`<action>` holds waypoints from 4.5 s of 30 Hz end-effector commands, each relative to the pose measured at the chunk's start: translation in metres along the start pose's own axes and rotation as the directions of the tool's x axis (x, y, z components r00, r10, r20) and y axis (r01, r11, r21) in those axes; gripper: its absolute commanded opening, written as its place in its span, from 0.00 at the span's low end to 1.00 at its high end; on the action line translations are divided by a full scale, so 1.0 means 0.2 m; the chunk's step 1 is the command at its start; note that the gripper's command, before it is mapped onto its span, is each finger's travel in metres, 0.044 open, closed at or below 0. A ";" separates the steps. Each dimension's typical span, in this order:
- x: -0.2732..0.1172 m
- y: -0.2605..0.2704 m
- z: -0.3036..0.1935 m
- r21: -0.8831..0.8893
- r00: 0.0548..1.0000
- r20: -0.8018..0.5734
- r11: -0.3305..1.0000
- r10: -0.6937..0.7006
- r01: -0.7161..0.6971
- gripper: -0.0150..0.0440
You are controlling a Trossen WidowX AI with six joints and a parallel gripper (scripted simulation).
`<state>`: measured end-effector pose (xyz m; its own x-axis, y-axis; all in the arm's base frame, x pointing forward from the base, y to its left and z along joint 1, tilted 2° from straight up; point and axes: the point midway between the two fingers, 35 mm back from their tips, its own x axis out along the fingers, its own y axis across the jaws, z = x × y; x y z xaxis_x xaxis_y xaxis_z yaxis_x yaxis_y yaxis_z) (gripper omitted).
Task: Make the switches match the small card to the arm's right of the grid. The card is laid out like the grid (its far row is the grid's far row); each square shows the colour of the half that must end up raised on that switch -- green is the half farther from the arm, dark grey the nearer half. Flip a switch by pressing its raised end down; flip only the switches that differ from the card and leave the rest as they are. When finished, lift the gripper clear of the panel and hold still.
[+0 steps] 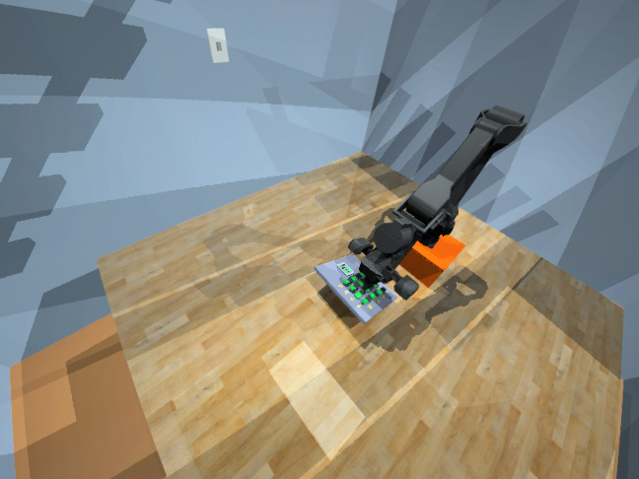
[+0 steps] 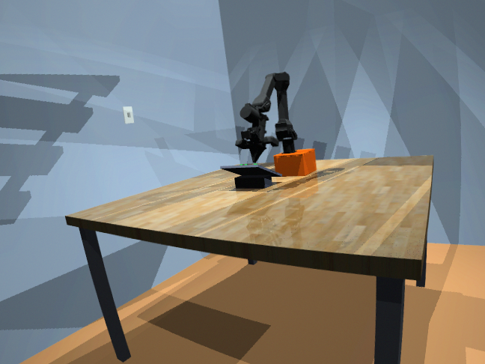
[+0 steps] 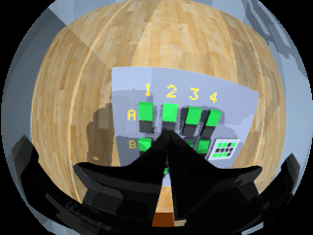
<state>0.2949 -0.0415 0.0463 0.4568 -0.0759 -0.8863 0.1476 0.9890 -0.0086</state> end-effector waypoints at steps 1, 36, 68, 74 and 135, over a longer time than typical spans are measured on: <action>0.03 0.00 -0.01 0.003 1.000 -0.007 1.000 -0.004 0.004 0.25; 0.06 0.00 -0.02 0.003 1.000 -0.007 1.000 -0.004 0.004 0.25; 0.03 0.00 -0.01 0.001 1.000 -0.010 1.000 -0.001 0.001 0.25; -0.25 0.00 0.00 0.003 0.999 -0.034 1.000 -0.004 0.004 0.25; 0.05 -0.12 0.09 0.002 0.998 -0.058 1.000 -0.006 0.006 0.25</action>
<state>0.3116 -0.0691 0.0459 0.4046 -0.0766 -0.9113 0.1548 0.9878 -0.0143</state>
